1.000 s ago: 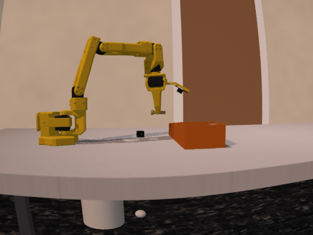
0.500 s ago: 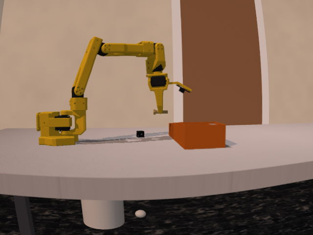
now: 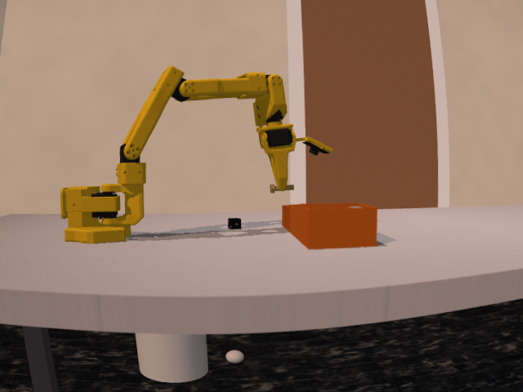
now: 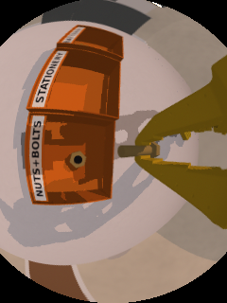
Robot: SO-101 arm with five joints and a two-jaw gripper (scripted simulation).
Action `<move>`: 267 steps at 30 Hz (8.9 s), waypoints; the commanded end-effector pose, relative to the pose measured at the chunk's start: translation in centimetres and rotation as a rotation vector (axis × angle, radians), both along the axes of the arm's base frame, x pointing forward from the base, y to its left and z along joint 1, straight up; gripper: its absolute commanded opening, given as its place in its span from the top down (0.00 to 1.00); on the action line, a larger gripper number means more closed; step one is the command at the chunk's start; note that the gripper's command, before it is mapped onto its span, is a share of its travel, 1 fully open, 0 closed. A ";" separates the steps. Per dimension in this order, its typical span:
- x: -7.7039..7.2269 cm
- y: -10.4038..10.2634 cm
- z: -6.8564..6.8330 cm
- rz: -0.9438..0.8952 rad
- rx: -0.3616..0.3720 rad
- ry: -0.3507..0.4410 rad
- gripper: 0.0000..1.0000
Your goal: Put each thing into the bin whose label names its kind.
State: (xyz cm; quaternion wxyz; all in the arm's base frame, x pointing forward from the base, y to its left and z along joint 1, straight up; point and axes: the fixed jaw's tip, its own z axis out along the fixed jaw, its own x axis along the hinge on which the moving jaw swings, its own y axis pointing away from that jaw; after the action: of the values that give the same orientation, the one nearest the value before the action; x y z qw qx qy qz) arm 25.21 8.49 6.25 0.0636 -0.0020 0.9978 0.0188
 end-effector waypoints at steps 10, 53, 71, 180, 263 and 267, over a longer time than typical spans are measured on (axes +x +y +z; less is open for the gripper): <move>1.1 0.4 1.2 0.056 0.011 -0.064 1.00; 4.2 1.4 1.3 0.282 -0.003 -0.216 1.00; 4.2 1.4 1.3 0.282 -0.003 -0.216 1.00; 4.2 1.8 -2.0 0.310 -0.015 -0.154 1.00; 4.3 1.8 -0.9 0.309 -0.010 -0.181 0.83; 4.2 1.8 0.4 0.308 -0.007 -0.198 0.83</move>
State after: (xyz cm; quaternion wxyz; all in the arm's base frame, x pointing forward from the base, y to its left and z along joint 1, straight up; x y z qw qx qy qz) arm 28.78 10.02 3.37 0.1092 -0.1540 0.9819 0.0165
